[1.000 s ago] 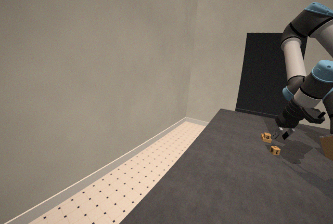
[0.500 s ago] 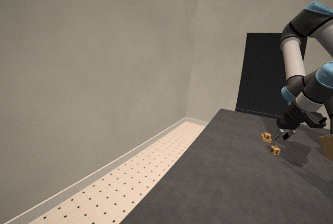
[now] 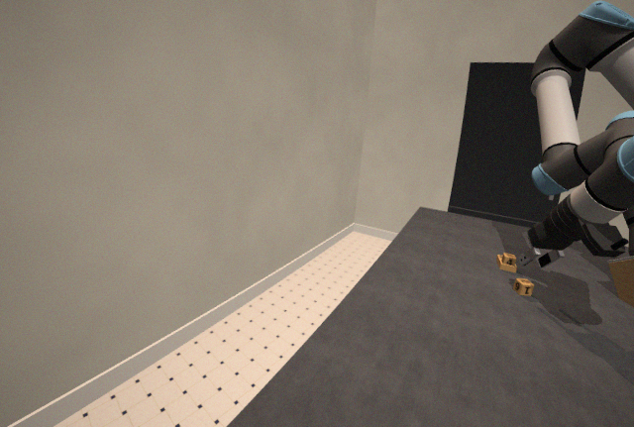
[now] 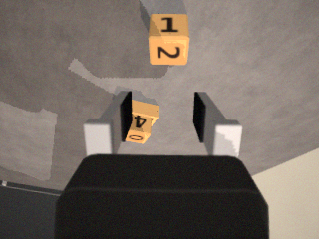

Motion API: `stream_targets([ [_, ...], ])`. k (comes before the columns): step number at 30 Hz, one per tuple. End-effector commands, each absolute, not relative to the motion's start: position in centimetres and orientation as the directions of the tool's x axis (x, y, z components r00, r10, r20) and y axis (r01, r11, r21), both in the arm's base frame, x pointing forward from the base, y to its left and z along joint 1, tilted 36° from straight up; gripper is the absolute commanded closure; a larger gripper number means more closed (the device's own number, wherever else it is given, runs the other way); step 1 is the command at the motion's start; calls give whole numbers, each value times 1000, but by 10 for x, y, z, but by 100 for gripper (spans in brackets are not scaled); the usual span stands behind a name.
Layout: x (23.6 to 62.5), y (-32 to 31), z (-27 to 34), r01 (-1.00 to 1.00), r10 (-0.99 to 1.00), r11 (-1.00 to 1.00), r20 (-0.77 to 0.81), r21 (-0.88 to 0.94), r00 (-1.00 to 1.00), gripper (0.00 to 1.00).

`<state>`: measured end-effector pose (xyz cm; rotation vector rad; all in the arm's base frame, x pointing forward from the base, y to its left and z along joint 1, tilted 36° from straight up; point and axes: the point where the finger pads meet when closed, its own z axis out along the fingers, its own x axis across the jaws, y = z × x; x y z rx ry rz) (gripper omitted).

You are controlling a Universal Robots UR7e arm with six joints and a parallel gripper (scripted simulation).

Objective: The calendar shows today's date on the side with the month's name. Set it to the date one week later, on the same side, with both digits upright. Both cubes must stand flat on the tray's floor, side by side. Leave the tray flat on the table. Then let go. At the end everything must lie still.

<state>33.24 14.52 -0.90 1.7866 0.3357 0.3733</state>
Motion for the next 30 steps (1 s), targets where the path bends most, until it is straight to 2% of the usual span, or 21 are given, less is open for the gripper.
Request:
stream_targets([
  [1,333,146,-8,20,421,-220,77,975,904,13],
  [30,334,148,-7,1,435,-182,79,983,897,13],
])
